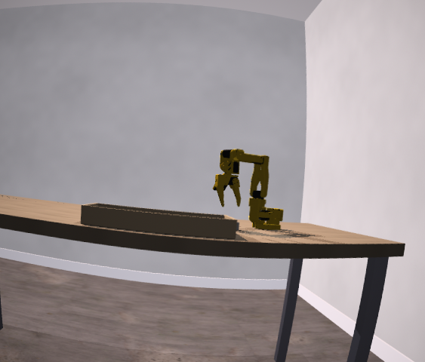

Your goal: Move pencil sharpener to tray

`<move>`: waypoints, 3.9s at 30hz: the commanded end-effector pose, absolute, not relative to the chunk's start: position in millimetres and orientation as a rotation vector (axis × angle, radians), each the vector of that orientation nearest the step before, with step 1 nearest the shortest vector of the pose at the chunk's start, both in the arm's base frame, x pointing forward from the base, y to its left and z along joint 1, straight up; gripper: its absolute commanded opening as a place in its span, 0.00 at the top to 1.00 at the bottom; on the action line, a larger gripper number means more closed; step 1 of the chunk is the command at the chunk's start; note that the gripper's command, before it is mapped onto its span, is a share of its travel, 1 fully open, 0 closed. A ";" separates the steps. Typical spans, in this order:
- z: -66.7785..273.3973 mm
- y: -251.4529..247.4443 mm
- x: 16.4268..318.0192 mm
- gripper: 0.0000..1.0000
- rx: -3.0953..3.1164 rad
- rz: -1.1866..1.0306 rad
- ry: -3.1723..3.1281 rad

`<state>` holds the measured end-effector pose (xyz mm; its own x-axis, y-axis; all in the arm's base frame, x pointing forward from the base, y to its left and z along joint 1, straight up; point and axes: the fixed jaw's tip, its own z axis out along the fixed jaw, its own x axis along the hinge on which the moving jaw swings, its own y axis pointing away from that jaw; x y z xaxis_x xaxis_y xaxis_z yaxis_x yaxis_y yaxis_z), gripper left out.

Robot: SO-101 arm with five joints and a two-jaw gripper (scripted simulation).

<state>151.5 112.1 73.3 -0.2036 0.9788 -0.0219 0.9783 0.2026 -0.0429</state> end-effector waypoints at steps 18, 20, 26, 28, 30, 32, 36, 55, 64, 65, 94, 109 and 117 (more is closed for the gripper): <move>79.1 116.0 152.0 0.70 -1.981 0.000 -2.439; 77.6 116.7 151.0 0.70 -1.981 0.000 -2.439; 73.1 118.7 147.5 0.70 -1.981 0.000 -2.439; 72.7 118.9 147.2 0.70 -1.981 0.000 -2.439; 72.6 118.9 147.1 0.70 -1.981 0.000 -2.439; 72.6 118.9 147.1 0.70 -1.981 0.000 -2.439; 72.6 118.9 147.1 0.70 -1.981 0.000 -2.439; 72.0 119.0 147.2 0.70 -1.981 0.000 -2.439; 67.3 119.5 147.8 0.70 -1.981 0.000 -2.439; 67.3 119.5 147.8 0.70 -1.981 0.000 -2.439; 30.2 119.7 148.1 0.70 -1.981 0.000 -2.439; 22.5 119.0 147.2 0.70 -1.981 0.000 -2.439; 22.2 118.9 147.1 0.70 -1.981 0.000 -2.439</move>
<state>146.9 116.1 20.7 -0.2032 0.9791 -0.0082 0.9791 0.2031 -0.0134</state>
